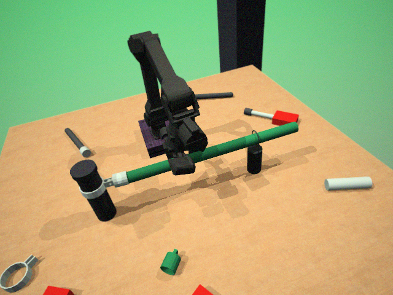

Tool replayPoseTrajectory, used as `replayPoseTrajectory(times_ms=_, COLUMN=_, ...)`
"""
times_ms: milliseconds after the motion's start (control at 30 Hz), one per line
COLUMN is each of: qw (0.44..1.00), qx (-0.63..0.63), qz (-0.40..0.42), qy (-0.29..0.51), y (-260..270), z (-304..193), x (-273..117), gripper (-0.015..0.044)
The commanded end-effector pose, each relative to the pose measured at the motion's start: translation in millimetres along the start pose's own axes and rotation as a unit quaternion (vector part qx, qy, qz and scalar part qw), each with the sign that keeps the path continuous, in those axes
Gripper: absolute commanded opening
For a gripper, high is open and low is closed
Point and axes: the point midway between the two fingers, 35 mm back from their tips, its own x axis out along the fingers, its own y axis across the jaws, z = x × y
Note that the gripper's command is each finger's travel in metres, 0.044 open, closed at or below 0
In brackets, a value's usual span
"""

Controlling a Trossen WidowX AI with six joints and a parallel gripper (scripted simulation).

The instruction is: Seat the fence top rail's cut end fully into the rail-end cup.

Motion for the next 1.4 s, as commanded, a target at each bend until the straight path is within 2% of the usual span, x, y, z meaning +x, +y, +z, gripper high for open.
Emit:
replayPoseTrajectory(times_ms=0, qw=1.000, qx=0.000, qz=-0.001, qy=0.004, y=0.2, z=-3.0, x=-0.1, gripper=0.0000)
replayPoseTrajectory(times_ms=1367, qw=1.000, qx=0.002, qz=0.001, qy=0.006, y=0.9, z=-3.2, x=-2.2, gripper=0.0000)
